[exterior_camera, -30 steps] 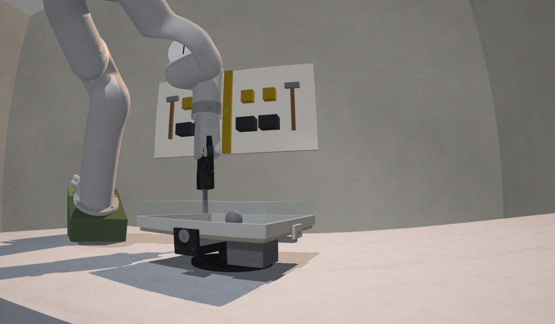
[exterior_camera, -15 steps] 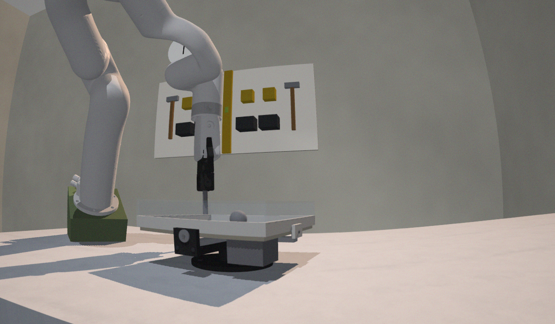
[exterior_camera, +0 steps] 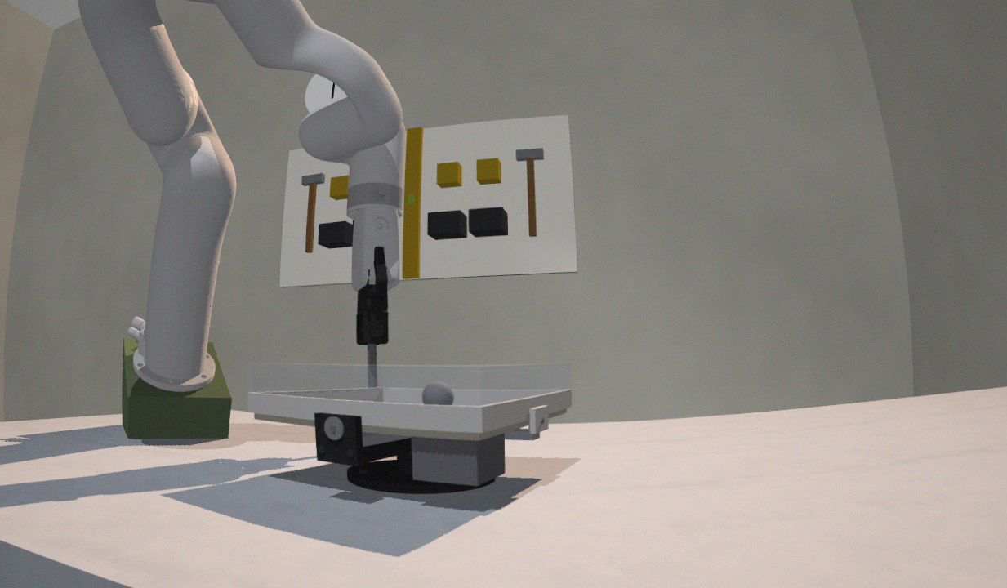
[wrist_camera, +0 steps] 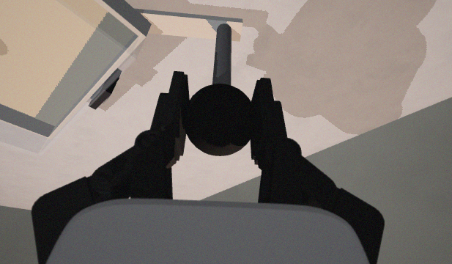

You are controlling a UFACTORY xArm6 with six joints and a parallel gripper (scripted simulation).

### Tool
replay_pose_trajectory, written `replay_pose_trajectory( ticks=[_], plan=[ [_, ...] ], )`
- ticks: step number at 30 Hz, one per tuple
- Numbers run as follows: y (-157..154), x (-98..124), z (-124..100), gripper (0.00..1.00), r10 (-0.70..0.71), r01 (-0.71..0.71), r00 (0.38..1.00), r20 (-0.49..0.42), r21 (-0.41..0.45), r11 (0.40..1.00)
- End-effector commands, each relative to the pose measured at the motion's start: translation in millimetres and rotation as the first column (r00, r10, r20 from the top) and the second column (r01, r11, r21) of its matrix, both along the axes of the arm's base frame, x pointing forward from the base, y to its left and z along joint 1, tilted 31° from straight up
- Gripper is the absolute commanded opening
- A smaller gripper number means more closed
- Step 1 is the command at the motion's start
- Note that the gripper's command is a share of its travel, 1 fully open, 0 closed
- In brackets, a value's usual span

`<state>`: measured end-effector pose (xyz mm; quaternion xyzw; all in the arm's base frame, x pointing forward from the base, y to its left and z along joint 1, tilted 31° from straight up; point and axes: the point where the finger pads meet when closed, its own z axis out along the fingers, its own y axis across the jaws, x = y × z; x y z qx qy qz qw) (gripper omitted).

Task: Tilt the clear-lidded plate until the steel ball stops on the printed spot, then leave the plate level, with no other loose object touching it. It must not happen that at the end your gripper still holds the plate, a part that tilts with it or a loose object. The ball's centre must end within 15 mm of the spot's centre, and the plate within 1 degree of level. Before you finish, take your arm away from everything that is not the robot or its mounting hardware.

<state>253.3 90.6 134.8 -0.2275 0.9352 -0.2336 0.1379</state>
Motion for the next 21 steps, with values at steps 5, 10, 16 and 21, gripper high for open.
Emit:
replay_pose_trajectory(
  ticks=[5, 10, 16, 21],
  plan=[
    [0.7, 0.5, 1.8, 0.0, 0.0, 0.0, 1.0, 0.002, 0.002, 1.0],
    [1.5, 2.2, 0.9, 0.0, 0.0, 0.0, 1.0, 0.002, 0.002, 1.0],
    [1.8, 3.0, -0.5, 0.0, 0.0, 0.0, 1.0, 0.002, 0.002, 1.0],
    [1.8, 3.0, -0.5, 0.0, 0.0, 0.0, 1.0, 0.002, 0.002, 1.0]
  ],
)
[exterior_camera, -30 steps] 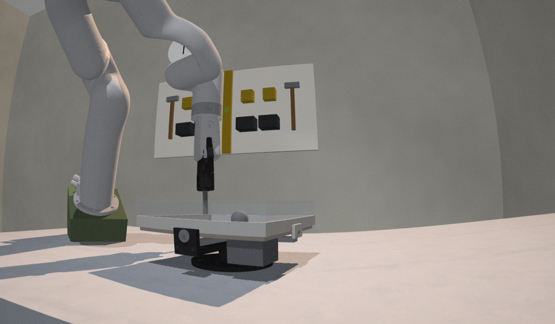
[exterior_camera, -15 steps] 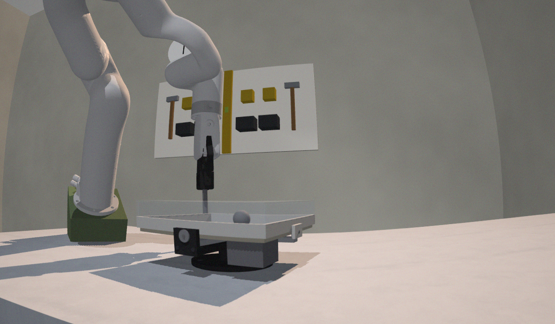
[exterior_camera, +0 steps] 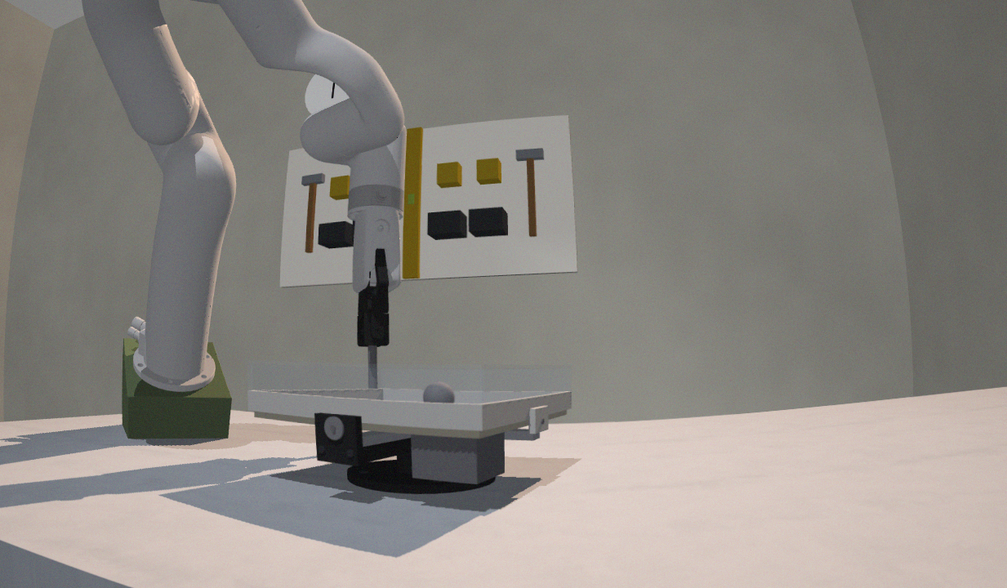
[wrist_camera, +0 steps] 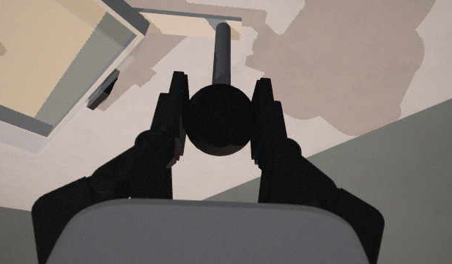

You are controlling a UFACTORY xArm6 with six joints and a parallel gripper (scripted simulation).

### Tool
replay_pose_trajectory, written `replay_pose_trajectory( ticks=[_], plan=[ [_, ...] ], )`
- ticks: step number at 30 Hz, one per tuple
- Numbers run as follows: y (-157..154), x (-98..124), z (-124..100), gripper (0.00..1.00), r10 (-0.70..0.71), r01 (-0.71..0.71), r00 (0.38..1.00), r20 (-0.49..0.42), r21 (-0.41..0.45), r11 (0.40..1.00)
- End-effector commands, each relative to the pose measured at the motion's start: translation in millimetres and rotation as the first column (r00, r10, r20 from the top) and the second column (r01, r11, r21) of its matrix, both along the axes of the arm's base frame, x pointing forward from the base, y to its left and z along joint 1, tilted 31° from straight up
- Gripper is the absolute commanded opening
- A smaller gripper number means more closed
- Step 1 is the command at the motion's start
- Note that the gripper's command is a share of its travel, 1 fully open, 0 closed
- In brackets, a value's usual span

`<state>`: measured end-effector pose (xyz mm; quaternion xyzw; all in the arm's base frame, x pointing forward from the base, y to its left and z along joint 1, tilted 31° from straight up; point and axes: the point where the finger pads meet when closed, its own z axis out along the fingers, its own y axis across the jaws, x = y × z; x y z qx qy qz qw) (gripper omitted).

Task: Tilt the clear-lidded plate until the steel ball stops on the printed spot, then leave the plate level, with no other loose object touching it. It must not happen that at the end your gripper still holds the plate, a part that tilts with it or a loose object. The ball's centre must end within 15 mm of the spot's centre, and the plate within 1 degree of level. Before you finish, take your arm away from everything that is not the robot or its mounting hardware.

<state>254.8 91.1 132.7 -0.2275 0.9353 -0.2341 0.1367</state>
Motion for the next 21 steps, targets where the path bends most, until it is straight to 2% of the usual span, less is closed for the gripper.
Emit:
replay_pose_trajectory(
  ticks=[1, 21],
  plan=[
    [1.3, 1.4, 1.6, 0.0, 0.001, -0.001, 1.0, 0.004, 0.003, 1.0],
    [-0.3, -1.4, 1.5, 0.0, 0.001, -0.001, 1.0, 0.004, 0.003, 1.0]
  ],
)
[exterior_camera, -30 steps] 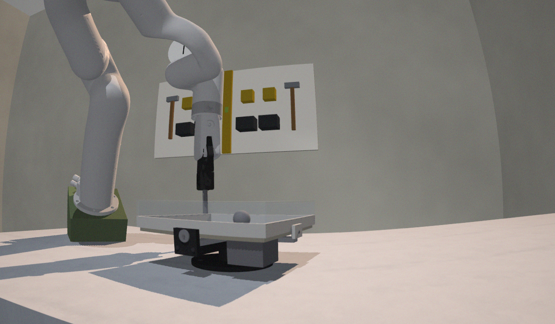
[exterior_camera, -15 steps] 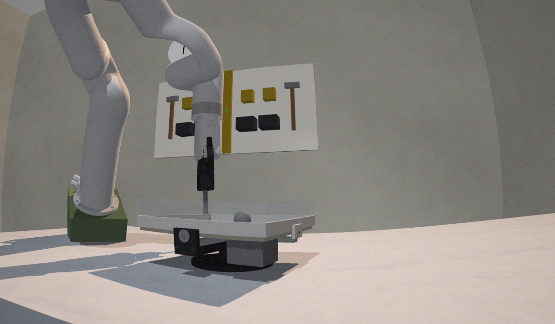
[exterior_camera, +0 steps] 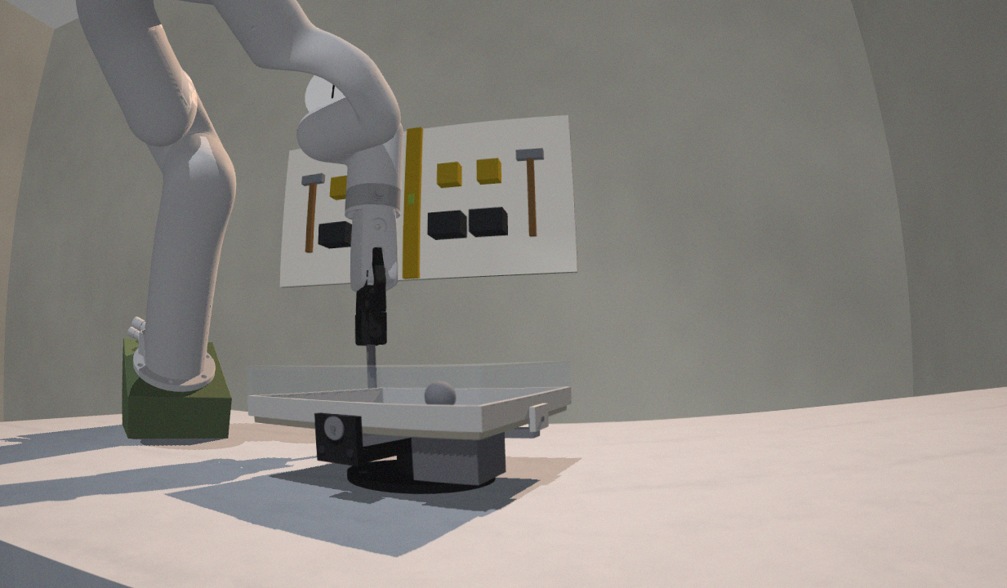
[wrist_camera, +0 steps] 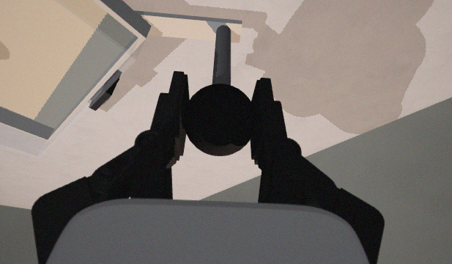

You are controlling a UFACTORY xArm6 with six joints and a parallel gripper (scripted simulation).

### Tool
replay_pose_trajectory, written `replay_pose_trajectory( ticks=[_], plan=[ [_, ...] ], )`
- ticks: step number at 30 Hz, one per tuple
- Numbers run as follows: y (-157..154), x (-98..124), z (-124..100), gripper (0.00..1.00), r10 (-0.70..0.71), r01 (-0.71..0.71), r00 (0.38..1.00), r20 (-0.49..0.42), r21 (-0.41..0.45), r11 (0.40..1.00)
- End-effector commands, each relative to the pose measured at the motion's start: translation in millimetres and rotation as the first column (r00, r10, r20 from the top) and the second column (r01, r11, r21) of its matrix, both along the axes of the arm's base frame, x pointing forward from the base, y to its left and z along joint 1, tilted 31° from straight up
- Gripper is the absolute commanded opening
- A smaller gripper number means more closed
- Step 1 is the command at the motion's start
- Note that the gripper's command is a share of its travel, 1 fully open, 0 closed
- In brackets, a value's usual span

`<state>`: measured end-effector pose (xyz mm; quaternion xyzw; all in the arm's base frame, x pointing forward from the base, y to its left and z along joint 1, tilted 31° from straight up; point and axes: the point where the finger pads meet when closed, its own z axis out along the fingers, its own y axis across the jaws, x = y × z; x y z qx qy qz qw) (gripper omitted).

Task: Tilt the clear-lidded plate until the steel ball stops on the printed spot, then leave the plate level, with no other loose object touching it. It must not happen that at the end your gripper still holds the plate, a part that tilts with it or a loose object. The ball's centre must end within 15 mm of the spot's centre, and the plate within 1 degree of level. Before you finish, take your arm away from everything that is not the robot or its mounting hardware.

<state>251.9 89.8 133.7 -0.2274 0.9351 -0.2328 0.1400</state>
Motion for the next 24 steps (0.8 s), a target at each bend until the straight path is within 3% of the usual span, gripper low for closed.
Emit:
replay_pose_trajectory(
  ticks=[1, 24],
  plan=[
    [1.6, 2.3, 0.8, 0.0, -0.001, 0.001, 1.0, -0.001, 0.0, 1.0],
    [0.9, 0.7, 2.3, 0.0, -0.001, 0.001, 1.0, -0.001, 0.0, 1.0]
  ],
)
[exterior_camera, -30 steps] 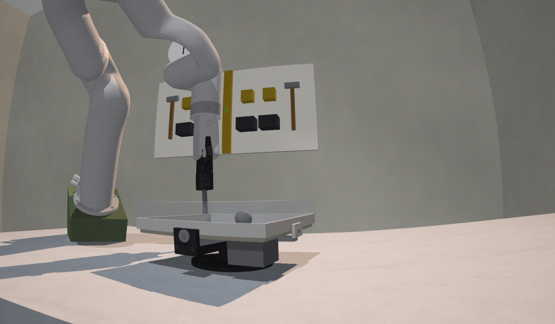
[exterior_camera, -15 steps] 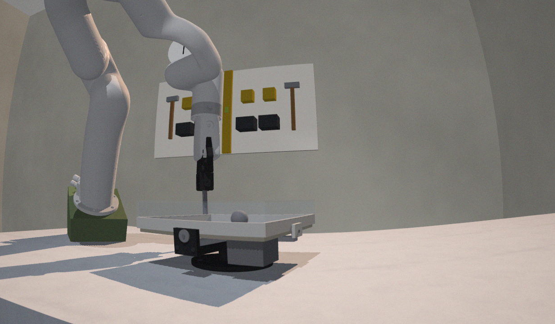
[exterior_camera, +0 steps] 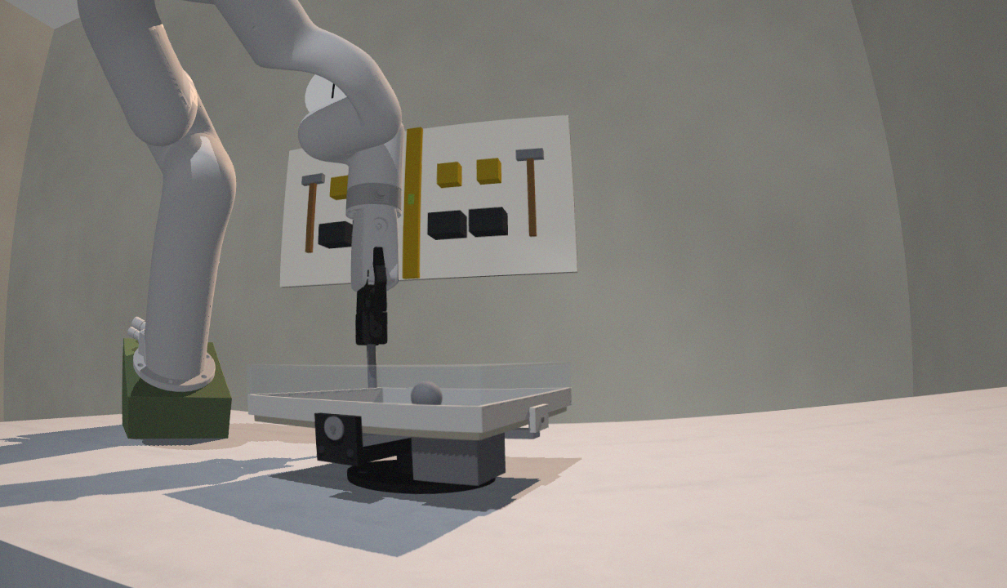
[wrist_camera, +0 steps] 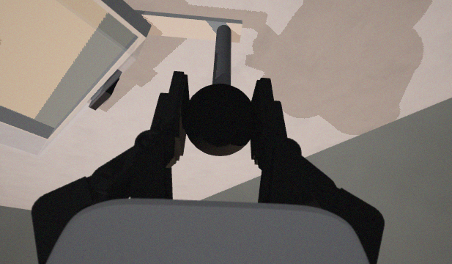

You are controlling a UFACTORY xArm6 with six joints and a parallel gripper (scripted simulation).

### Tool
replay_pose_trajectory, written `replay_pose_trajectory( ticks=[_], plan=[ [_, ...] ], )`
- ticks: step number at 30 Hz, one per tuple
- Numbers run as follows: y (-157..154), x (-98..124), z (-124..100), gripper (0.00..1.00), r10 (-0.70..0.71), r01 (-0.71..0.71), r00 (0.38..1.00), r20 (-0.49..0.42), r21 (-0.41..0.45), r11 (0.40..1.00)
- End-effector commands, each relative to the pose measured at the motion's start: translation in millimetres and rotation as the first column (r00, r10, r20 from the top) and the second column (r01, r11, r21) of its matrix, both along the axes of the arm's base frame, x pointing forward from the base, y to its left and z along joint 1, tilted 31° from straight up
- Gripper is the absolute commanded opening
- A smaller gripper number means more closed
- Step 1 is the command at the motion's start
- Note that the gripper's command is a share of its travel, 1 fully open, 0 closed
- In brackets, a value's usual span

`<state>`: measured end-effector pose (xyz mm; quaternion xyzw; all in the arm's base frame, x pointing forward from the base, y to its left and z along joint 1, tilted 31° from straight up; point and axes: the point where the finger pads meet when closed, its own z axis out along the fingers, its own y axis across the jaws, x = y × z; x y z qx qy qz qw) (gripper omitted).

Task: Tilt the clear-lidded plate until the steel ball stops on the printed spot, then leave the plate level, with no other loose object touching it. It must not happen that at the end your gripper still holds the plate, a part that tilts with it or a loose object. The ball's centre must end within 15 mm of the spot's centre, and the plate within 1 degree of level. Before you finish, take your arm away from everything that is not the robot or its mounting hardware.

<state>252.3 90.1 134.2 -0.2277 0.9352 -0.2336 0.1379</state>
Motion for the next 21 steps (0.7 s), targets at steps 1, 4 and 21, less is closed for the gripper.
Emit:
replay_pose_trajectory(
  ticks=[1, 4, 21],
  plan=[
    [0.6, 0.3, 1.7, 0.0, 0.0, 0.0, 1.0, 0.002, 0.002, 1.0],
    [0.6, 0.3, 1.7, 0.0, 0.0, 0.0, 1.0, 0.002, 0.002, 1.0],
    [0.5, 1.1, -2.4, 0.0, 0.0, 0.0, 1.0, 0.002, 0.002, 1.0]
  ],
)
